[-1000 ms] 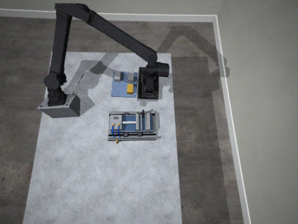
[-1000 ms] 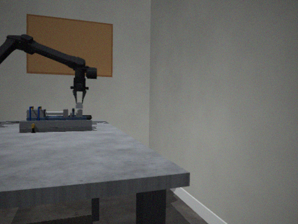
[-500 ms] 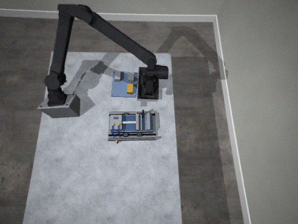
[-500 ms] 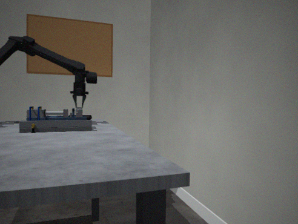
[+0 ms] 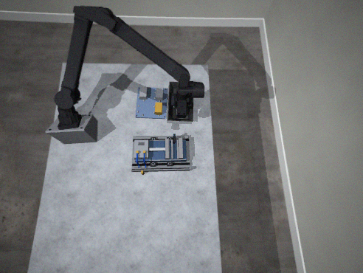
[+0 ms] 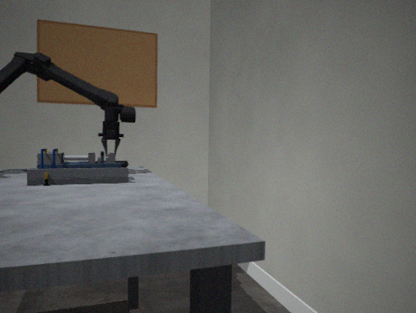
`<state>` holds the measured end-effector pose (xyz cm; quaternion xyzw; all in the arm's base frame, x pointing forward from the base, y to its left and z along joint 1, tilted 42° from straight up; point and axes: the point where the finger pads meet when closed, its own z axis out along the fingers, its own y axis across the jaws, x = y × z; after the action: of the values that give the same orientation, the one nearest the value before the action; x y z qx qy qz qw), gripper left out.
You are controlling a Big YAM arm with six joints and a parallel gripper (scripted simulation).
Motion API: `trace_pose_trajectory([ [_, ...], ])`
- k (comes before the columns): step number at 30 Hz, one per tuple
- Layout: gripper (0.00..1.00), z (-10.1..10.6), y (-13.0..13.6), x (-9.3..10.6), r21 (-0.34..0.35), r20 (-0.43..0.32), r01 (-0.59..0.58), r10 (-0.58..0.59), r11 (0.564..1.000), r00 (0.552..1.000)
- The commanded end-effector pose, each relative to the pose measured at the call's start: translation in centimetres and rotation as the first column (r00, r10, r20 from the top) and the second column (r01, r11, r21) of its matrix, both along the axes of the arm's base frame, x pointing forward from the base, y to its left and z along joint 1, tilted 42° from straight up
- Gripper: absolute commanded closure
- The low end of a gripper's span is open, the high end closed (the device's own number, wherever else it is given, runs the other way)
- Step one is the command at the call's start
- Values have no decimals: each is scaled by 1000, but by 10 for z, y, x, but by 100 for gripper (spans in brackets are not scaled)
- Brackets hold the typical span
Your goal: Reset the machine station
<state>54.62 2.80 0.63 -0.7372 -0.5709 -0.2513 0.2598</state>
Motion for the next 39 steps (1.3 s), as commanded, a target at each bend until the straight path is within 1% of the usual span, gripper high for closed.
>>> trace_pose_trajectory([
  [1, 100, -3, -5, 7, -1, 10, 23, -23, 1000, 1000],
  [5, 100, -6, -6, 9, -2, 12, 29, -29, 1000, 1000],
  [11, 100, -11, 4, 8, -1, 8, 16, -16, 1000, 1000],
  [15, 100, -12, 6, 7, -1, 6, 13, -13, 1000, 1000],
  [23, 100, -4, 0, 15, -4, 31, 20, -20, 1000, 999],
  [39, 100, -1, -5, 17, -6, 40, 28, -28, 1000, 999],
])
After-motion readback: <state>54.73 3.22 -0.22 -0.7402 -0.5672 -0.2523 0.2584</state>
